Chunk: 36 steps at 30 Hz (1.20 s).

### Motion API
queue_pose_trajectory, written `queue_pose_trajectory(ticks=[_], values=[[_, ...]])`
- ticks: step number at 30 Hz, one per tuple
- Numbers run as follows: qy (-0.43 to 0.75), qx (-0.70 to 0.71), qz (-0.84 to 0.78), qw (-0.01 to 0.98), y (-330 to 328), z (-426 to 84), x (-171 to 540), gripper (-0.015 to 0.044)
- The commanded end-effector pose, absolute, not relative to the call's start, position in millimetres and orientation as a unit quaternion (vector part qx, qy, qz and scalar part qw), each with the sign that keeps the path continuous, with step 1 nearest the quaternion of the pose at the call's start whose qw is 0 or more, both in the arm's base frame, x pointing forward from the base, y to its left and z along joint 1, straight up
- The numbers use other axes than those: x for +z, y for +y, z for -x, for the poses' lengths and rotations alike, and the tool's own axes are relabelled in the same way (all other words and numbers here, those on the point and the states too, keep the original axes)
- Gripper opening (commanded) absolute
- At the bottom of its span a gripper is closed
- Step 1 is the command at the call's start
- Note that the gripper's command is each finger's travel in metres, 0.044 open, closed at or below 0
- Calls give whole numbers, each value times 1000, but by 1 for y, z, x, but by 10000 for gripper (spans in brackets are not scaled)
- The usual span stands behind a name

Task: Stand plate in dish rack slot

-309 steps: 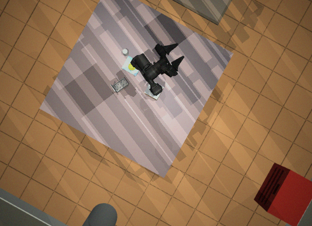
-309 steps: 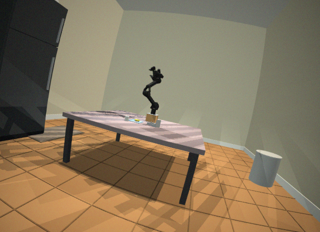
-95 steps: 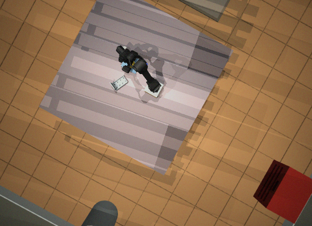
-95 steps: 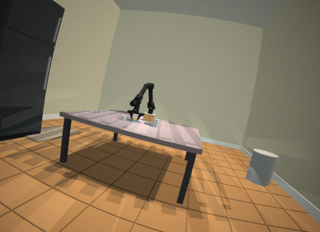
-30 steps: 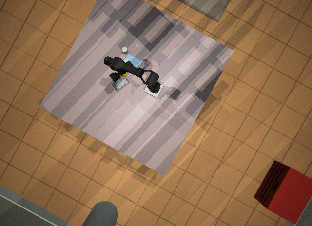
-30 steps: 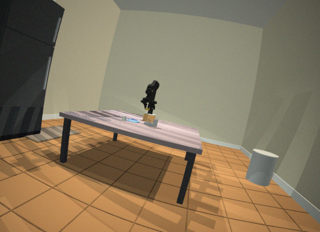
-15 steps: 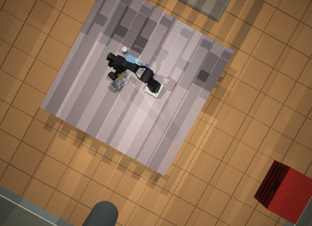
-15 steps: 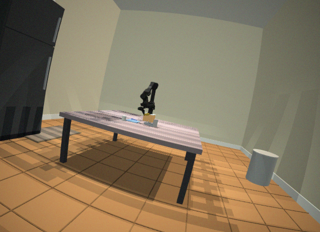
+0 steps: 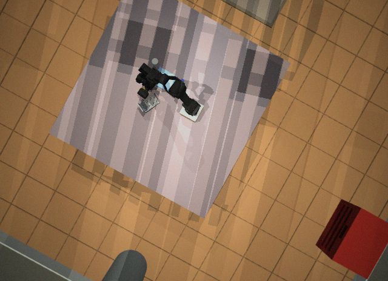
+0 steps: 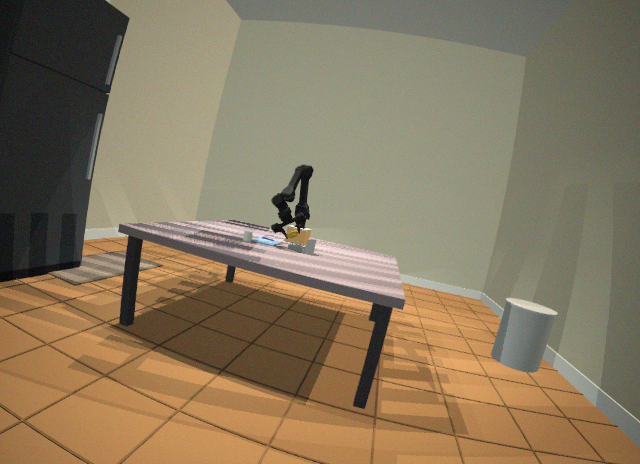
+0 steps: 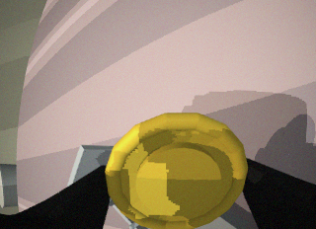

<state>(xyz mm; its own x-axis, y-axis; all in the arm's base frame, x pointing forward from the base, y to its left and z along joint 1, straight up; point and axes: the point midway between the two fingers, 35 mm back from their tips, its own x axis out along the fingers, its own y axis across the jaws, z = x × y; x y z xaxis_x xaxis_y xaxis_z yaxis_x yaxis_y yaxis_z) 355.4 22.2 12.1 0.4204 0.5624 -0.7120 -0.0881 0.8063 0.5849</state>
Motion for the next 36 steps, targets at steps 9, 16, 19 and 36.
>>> queue_pose_trajectory(ticks=[9,16,19,36], values=[[380,316,-206,845,20,-356,-2,0],[301,373,-175,860,17,-348,-5,0],[265,395,-159,865,17,-343,-6,0],[55,494,-45,867,16,-294,2,0]])
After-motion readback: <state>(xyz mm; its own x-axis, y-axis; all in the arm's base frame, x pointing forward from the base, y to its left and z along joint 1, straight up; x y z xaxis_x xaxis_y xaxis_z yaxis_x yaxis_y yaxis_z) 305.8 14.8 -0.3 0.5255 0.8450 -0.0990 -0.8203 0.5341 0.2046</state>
